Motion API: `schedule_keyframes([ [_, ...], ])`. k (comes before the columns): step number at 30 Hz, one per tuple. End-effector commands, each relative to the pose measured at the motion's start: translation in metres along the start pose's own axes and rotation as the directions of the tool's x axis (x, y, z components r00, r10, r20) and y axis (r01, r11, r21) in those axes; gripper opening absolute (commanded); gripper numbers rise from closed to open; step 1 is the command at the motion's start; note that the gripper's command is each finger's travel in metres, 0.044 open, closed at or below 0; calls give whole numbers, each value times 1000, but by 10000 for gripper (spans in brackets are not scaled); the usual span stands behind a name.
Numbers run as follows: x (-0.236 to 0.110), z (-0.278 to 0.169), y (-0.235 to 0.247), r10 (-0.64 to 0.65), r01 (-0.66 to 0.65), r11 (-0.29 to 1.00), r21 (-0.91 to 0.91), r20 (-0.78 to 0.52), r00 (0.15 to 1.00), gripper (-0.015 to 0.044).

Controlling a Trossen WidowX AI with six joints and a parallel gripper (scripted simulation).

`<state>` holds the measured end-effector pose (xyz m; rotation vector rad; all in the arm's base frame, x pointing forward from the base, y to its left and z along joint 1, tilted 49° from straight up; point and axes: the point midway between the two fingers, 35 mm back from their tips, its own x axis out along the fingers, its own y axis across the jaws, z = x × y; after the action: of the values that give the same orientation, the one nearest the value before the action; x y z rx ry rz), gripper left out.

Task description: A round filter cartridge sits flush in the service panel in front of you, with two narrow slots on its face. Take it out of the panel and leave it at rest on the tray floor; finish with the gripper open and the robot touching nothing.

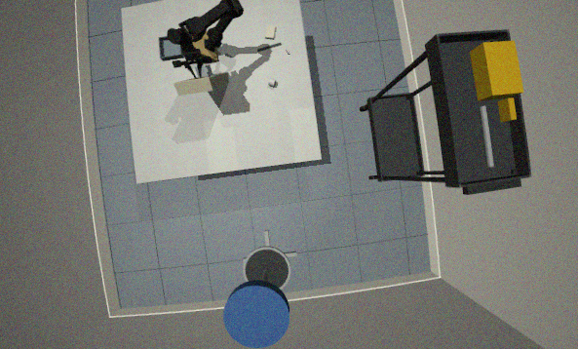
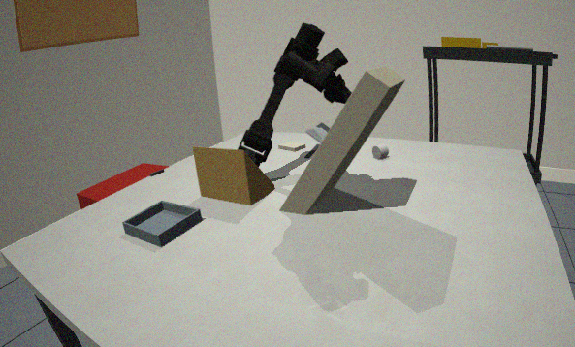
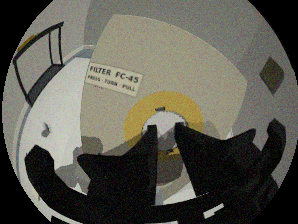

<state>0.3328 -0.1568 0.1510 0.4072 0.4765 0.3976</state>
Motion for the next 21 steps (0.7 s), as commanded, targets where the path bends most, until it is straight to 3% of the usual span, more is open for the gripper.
schedule_keyframes([
  [1,5,-1,0,-2,3,993,120,-10,1000,0],
  [11,6,-1,0,-2,7,893,449,-10,1000,0],
  [21,7,-1,0,-2,9,686,727,-10,1000,0],
])
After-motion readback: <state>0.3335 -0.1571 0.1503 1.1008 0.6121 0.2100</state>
